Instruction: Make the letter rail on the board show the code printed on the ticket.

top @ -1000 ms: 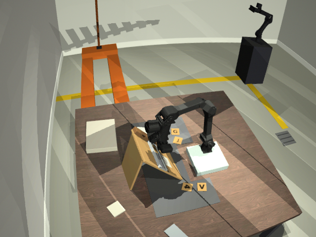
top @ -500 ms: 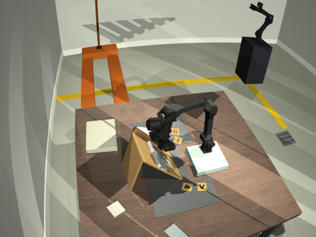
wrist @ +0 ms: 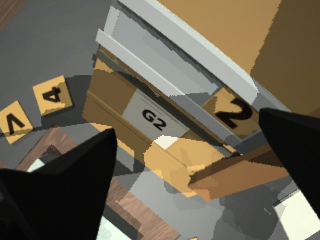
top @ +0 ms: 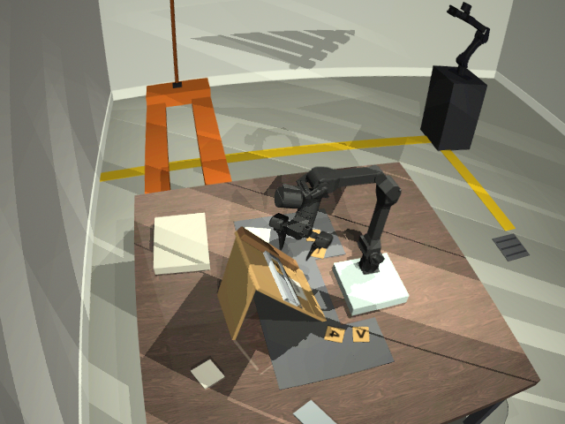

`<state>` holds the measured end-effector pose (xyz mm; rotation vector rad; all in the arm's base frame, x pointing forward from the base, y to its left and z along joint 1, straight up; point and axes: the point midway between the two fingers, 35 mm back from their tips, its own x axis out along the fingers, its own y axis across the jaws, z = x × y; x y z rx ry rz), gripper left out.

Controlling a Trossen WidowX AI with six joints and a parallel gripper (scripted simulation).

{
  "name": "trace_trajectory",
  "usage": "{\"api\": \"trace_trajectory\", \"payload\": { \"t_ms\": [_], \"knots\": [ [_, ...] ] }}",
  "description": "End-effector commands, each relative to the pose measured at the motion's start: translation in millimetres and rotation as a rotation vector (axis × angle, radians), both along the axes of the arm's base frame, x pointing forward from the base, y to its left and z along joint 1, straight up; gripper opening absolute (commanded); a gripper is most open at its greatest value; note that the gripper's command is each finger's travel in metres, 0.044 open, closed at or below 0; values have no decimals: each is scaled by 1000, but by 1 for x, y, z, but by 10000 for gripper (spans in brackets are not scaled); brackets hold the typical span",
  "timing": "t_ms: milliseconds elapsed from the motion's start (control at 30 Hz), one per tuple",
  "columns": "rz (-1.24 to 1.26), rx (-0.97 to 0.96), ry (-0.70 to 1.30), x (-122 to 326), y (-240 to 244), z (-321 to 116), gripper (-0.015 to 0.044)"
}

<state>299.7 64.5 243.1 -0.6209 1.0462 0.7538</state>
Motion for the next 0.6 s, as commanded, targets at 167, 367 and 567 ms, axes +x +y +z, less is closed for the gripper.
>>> {"api": "trace_trajectory", "payload": {
  "t_ms": [167,367,567],
  "knots": [
    [884,-159,-557,-55,6,70,440],
    [894,-163,-564,-56,7,71,440],
    [894,-163,-564,-56,7,71,440]
  ]
}}
